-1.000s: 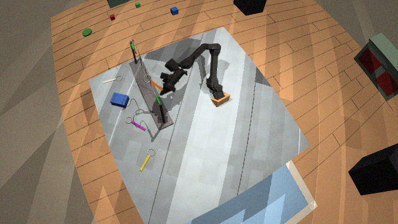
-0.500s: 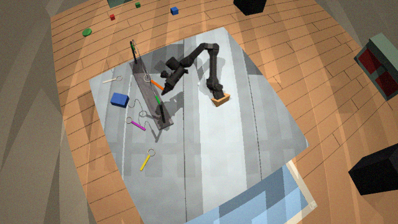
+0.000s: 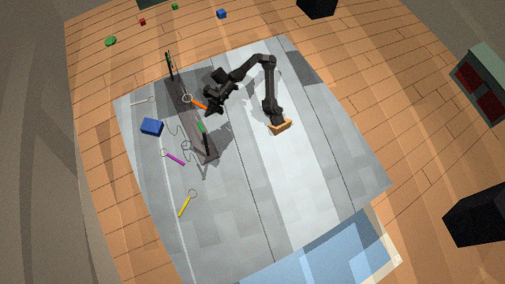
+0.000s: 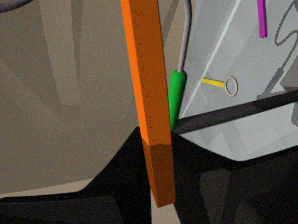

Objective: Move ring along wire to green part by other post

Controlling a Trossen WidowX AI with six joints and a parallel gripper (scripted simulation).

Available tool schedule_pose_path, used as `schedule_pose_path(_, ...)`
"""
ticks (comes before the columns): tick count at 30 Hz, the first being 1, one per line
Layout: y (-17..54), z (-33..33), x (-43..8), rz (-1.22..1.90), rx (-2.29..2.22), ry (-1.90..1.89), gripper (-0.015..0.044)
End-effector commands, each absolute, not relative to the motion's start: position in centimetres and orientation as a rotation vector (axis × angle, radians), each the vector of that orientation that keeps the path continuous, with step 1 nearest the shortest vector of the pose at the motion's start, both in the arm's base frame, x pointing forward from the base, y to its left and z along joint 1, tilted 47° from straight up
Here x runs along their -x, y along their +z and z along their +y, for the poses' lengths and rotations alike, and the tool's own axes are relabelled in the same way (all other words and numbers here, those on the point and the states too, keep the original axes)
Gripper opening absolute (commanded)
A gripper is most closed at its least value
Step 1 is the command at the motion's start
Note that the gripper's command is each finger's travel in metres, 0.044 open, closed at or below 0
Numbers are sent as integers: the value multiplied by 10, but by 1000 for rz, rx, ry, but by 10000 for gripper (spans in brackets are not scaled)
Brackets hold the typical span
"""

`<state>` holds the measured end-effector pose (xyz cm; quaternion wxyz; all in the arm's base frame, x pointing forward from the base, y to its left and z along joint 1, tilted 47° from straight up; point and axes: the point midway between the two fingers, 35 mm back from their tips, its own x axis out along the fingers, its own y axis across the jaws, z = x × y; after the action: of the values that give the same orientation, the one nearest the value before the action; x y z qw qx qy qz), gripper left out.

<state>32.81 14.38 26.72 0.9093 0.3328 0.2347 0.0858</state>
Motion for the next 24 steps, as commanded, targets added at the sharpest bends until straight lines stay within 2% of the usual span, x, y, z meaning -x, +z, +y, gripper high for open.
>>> schedule_pose_path(1,281,155,-327,483,-778,210,-150)
schedule_pose_path(24,329,182,-322,493,-1067,291,-150)
